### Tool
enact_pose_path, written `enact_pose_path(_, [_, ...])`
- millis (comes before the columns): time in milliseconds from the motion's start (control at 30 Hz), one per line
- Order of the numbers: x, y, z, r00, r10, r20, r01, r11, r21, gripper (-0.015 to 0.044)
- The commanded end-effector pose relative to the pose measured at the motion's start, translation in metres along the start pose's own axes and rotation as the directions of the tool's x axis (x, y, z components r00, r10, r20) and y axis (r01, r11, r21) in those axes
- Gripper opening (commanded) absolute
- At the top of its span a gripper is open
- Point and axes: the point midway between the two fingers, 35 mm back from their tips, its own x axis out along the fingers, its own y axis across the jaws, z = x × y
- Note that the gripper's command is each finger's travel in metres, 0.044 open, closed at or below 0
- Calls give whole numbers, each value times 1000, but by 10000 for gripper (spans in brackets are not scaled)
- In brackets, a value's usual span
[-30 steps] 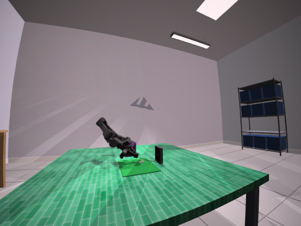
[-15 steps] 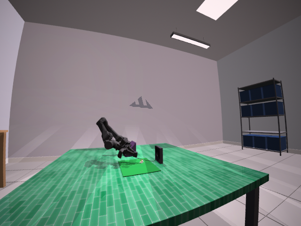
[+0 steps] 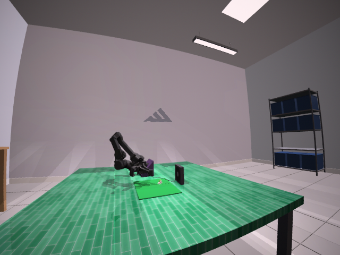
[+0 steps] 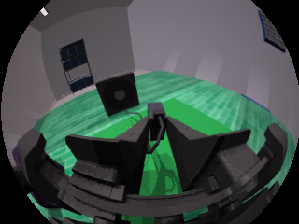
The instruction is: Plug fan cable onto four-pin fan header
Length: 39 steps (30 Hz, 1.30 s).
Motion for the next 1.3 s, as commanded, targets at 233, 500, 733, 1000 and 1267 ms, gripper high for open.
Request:
enact_pose_path(233, [-7, -2, 5, 998, -44, 50, 46, 998, -47, 0])
enact_pose_path(500, [-6, -1, 6, 998, -38, 44, 40, 998, -40, 0])
enact_pose_path(733, [-7, 0, 10, 998, -36, 45, 38, 998, -43, 0])
enact_pose_path(1000, [-7, 0, 10, 998, -36, 45, 38, 998, -43, 0])
enact_pose_path(1267, [-7, -2, 3, 998, -34, 45, 36, 998, -45, 0])
